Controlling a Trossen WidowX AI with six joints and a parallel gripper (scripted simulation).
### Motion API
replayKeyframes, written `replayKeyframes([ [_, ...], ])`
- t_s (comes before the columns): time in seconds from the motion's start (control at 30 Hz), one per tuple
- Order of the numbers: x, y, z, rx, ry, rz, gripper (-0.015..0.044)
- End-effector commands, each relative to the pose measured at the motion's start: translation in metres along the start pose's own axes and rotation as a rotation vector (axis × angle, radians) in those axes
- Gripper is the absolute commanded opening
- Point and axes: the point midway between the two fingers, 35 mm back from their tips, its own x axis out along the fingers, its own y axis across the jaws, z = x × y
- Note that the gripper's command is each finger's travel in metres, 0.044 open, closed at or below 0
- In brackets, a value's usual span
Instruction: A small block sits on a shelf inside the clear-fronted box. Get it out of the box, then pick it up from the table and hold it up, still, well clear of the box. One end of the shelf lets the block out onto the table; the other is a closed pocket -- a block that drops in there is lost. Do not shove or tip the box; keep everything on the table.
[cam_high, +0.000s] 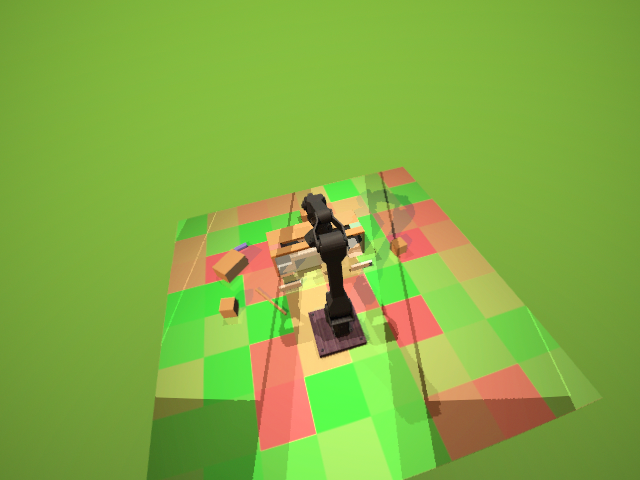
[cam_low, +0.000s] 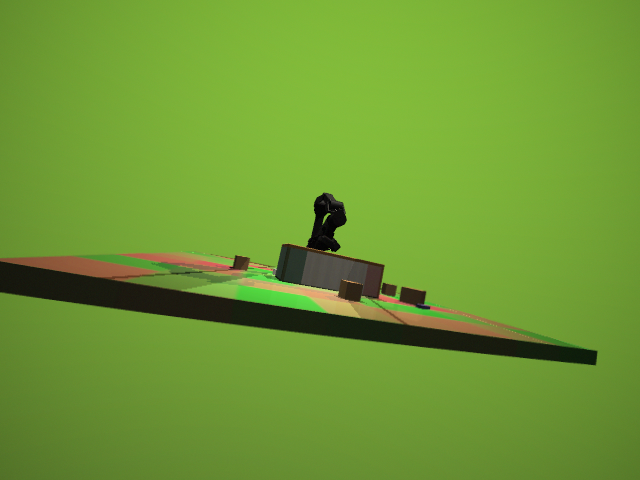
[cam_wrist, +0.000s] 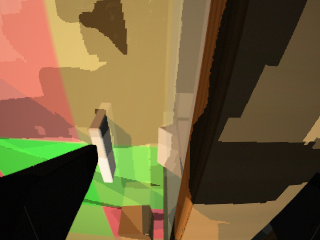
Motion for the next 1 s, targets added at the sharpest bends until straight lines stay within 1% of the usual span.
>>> replayKeyframes([
  [0.0, 0.004, 0.000, -0.012, 0.010, 0.008, 0.003, 0.0400],
  [0.67, 0.019, 0.001, -0.056, 0.010, 0.012, 0.003, 0.0400],
  [0.8, 0.020, 0.001, -0.058, 0.010, 0.012, 0.003, 0.0400],
  [0.9, 0.009, 0.000, -0.061, 0.011, 0.012, 0.003, 0.0400],
  [0.97, -0.007, -0.001, -0.066, 0.012, 0.012, 0.003, 0.0400],
])
